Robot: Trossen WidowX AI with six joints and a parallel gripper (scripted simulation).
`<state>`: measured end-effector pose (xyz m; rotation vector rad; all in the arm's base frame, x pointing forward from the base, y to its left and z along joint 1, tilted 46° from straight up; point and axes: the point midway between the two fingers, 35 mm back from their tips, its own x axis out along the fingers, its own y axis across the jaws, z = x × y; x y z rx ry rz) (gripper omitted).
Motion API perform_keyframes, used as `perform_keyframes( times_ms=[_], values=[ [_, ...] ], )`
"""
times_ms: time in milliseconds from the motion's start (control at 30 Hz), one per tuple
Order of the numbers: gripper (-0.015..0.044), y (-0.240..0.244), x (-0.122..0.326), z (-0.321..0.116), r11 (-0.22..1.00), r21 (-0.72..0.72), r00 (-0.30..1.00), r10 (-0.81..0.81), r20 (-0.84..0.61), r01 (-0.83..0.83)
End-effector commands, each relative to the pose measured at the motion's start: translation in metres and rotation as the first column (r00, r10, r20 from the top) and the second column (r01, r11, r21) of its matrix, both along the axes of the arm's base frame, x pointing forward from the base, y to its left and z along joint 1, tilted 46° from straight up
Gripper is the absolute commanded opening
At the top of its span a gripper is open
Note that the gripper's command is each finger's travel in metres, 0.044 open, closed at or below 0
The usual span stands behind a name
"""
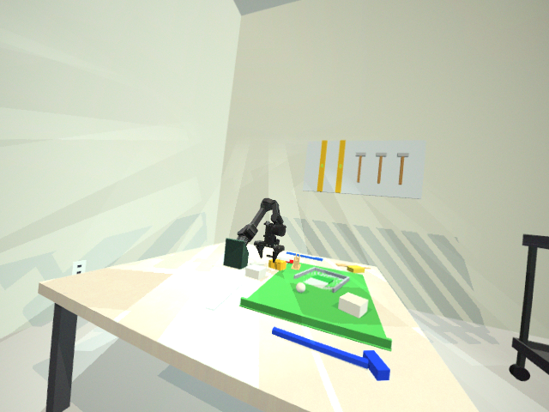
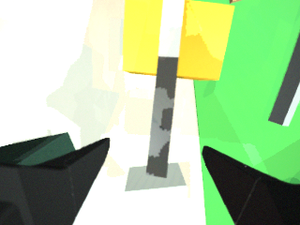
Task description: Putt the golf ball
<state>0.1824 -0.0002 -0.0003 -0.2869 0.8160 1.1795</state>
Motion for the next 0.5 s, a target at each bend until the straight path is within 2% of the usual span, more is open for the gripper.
perform_keyframes(
  times_ms=[0,67,467],
  values=[
    [0.044,0.0049,-0.0012,-0.0041,1.0,0.011,1.0,-0.003,-0.01,0.003],
    [0.044,0.0051,-0.0012,-0.0042,1.0,0.011,1.0,-0.003,-0.01,0.003],
    [0.0125,0.0026,-0.0001,-0.0022,1.0,0.002,1.0,0.001,-0.002,-0.001]
  ],
)
